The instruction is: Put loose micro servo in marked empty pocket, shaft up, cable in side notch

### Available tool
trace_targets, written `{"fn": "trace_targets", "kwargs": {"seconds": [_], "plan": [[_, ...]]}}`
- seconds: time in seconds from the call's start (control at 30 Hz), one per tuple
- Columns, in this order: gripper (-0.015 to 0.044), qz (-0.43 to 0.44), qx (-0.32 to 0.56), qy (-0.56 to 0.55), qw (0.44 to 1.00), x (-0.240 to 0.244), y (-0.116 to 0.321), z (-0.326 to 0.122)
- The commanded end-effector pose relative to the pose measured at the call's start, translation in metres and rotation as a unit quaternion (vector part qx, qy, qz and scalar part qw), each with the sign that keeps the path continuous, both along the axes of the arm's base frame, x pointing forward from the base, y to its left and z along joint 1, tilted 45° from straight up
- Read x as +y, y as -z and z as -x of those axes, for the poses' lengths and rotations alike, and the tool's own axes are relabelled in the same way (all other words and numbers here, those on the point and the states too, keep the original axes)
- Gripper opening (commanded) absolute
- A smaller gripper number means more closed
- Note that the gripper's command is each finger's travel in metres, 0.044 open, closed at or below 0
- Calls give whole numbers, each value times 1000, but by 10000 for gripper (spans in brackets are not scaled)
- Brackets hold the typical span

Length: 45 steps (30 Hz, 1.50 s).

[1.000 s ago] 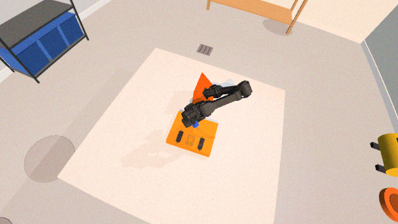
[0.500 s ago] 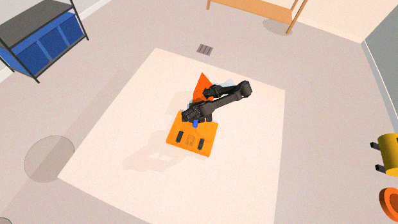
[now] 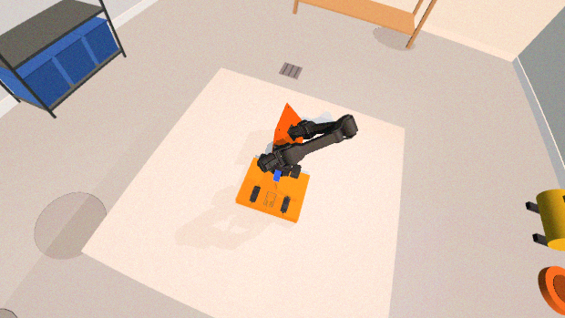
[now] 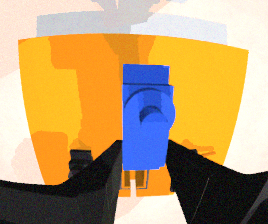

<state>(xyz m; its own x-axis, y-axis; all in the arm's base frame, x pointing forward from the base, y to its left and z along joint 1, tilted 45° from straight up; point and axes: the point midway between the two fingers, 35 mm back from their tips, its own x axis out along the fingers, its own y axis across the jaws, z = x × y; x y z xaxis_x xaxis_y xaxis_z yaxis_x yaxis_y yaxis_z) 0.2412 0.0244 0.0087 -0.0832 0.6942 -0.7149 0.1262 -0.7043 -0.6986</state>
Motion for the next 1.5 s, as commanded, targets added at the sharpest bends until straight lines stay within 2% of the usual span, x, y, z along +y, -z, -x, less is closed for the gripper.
{"fn": "trace_targets", "kwargs": {"seconds": [0.0, 0.9, 1.47], "plan": [[0, -2, 3, 4, 1000, 1, -1, -6], [0, -2, -1, 4, 1000, 16, -5, -106], [0, -3, -1, 4, 1000, 30, 8, -108]]}}
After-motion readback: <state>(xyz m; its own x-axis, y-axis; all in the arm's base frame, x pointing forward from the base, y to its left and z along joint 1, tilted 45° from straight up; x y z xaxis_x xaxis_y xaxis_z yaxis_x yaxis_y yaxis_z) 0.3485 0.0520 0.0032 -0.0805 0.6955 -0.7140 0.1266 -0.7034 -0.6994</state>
